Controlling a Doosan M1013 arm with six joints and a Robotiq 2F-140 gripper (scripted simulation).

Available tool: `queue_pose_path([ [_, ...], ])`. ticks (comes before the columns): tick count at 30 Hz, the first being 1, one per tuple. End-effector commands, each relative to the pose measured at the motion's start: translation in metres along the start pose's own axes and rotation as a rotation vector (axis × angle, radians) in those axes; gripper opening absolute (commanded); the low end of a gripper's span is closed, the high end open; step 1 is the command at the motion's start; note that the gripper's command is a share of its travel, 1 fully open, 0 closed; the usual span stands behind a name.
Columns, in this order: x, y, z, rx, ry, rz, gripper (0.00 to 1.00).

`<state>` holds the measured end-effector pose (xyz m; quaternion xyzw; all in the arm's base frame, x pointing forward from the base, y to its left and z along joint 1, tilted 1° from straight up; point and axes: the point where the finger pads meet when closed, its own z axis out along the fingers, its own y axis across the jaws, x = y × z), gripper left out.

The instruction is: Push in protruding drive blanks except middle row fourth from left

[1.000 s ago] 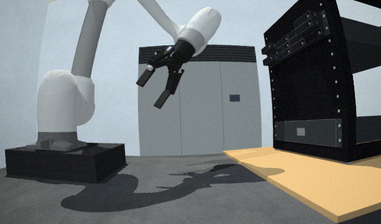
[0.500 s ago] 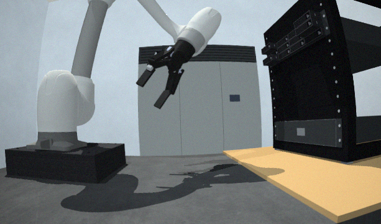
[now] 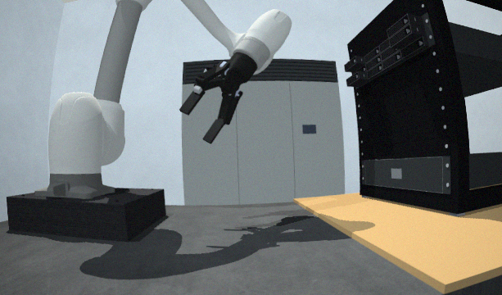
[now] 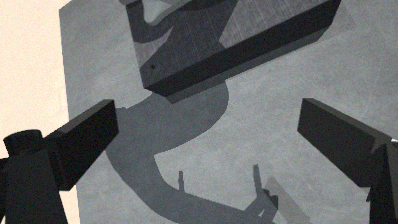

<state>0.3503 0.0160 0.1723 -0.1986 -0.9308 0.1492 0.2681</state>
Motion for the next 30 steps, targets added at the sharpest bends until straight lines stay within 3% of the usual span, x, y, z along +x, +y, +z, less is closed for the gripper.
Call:
queue_pose_path([
  [1, -0.001, 0.0, 0.0, -0.003, -0.003, -0.003, 1.0],
  [14, -0.01, 0.007, 0.002, -0.027, -0.04, -0.044, 1.0],
  [30, -0.042, 0.028, 0.007, -0.095, -0.17, -0.179, 1.0],
])
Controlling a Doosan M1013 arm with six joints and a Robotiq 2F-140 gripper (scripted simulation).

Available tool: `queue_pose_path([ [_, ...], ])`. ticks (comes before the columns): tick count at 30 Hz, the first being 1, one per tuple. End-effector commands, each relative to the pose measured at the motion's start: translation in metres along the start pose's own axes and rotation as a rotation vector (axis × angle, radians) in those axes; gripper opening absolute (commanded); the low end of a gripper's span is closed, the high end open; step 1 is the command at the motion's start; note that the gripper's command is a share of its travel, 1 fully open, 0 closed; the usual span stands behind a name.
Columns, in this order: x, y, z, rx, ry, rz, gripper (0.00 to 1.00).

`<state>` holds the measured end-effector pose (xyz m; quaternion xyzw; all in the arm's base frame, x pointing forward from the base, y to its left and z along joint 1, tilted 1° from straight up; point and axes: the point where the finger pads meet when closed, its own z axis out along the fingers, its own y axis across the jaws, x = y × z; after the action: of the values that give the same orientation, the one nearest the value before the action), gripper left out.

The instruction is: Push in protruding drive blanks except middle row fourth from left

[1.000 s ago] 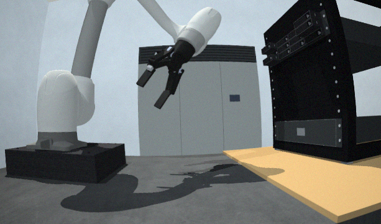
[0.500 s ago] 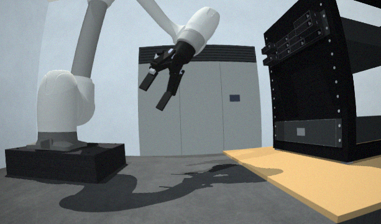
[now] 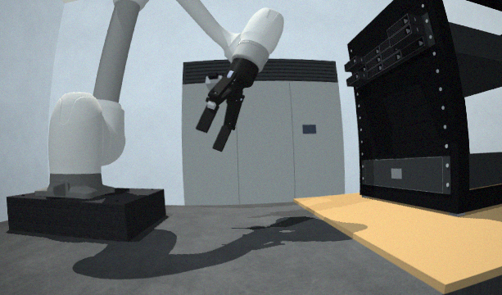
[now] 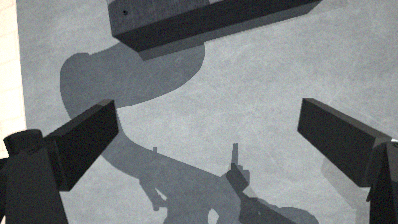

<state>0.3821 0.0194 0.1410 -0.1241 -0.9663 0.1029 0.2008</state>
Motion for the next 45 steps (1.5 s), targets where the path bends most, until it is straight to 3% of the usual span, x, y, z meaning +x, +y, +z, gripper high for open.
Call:
queue_pose_path([
  [1, -0.009, 0.004, 0.002, -0.017, -0.035, -0.035, 1.0],
  [10, -0.045, 0.019, 0.005, -0.066, -0.186, -0.179, 1.0],
  [12, -0.045, 0.019, 0.005, -0.066, -0.186, -0.179, 1.0],
  [27, -0.118, 0.049, -0.015, -0.09, -0.541, -0.479, 1.0],
  [29, -0.118, 0.049, -0.015, -0.09, -0.541, -0.479, 1.0],
  [36, -0.151, 0.06, -0.04, -0.052, -0.74, -0.625, 1.0],
  [44, -0.182, 0.067, -0.08, 0.041, -0.976, -0.779, 1.0],
  [45, -0.182, 0.067, -0.08, 0.041, -0.976, -0.779, 1.0],
])
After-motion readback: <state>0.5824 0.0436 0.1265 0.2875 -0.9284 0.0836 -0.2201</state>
